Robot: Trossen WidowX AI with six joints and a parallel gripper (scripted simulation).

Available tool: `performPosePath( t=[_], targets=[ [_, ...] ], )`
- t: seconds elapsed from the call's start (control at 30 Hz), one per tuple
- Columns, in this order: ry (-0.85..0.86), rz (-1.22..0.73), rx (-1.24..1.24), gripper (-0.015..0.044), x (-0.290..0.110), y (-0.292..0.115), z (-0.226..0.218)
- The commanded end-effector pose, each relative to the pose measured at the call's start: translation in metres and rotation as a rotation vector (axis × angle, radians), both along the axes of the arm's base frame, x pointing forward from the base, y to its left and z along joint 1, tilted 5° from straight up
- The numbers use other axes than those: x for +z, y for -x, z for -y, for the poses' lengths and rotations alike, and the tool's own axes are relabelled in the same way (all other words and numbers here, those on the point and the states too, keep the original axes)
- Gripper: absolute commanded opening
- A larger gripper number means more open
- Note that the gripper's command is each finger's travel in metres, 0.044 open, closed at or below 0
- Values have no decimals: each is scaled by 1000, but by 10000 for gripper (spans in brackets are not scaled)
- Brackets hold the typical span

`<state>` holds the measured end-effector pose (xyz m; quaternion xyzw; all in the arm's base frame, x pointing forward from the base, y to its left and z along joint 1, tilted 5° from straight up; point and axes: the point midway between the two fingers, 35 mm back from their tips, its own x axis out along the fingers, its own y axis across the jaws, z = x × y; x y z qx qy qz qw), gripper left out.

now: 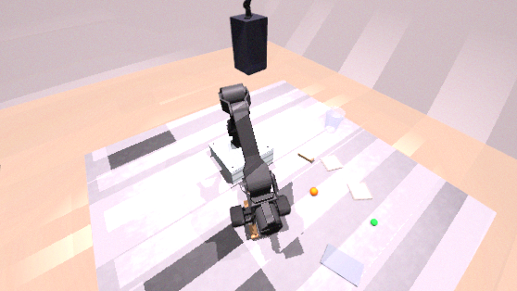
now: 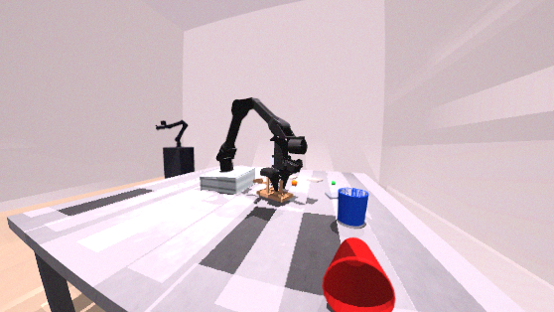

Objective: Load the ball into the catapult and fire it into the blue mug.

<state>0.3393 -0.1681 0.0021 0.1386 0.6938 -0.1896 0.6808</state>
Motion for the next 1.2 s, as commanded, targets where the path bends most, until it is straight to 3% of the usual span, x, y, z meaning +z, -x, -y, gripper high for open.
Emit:
performPosePath(
  t=[0.0,0.47,0.97,1.03,1.17],
  targets=[
    [2,6,4,0,-5,-1,1],
    [0,0,1,0,-15,1,1],
    [0,0,1,394,-12,0,1],
    [0,0,1,440,8,-3,0],
    [-1,1,1,440,74,-4,-5]
  ],
)
